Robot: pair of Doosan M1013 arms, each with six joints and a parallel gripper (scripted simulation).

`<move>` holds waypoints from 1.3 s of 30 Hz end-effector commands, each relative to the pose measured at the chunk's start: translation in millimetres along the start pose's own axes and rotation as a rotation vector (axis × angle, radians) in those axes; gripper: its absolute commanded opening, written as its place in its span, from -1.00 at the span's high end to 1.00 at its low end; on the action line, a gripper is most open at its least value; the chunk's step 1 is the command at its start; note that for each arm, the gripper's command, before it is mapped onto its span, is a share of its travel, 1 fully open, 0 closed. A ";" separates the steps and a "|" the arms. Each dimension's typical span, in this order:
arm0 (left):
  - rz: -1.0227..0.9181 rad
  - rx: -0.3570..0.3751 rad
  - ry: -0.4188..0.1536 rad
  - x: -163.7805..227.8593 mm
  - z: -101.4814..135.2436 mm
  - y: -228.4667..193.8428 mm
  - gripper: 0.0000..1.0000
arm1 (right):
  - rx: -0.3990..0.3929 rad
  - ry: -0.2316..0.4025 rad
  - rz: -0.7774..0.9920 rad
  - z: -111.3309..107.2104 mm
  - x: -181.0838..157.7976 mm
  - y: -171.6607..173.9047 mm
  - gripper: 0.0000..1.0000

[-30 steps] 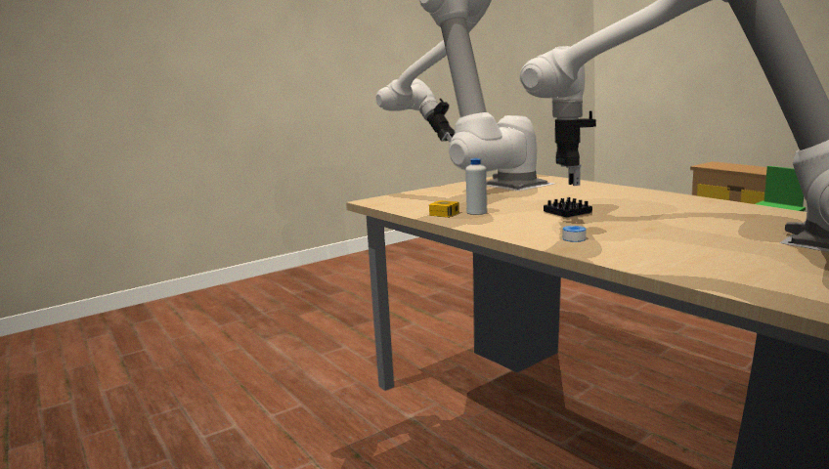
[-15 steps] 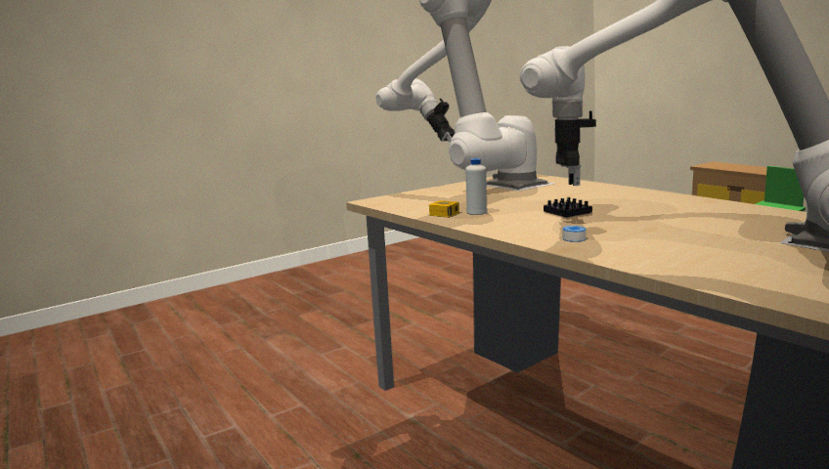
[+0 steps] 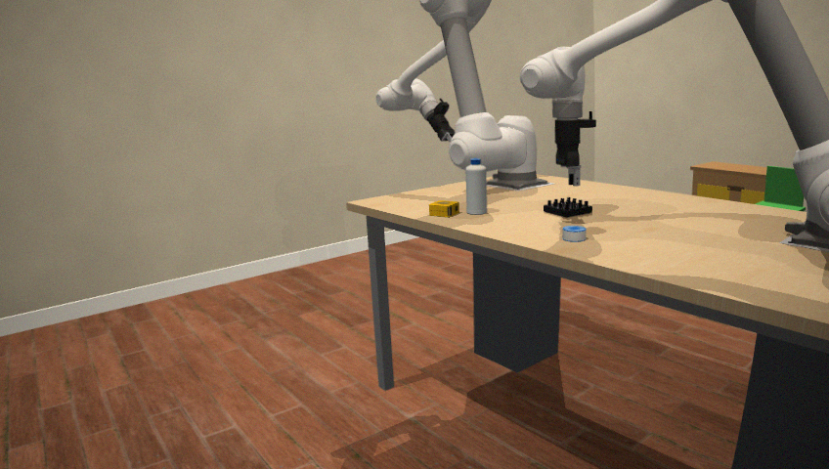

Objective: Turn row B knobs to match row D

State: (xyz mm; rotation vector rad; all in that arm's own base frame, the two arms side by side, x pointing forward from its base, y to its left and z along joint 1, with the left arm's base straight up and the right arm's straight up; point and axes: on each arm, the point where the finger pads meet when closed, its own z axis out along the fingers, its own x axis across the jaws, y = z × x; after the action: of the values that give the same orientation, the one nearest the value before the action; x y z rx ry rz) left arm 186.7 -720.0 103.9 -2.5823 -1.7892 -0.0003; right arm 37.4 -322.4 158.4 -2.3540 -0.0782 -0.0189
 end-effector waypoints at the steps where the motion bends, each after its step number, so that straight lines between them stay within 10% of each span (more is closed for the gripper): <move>1: 0.001 -0.001 -0.001 -0.3 -0.7 0.4 0.07 | -0.001 0.000 0.000 -0.5 0.1 -0.1 -1.00; 39: 0.003 -0.001 -0.001 -0.2 36.7 0.5 0.07 | -0.001 0.000 0.000 -0.5 0.1 -0.1 -1.00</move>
State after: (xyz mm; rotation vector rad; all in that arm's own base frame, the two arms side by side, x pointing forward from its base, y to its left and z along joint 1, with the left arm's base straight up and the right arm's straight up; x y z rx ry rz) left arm 186.8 -719.8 67.5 -2.5846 -1.7854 0.0002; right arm 37.4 -322.4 158.4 -2.3540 -0.0782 -0.0189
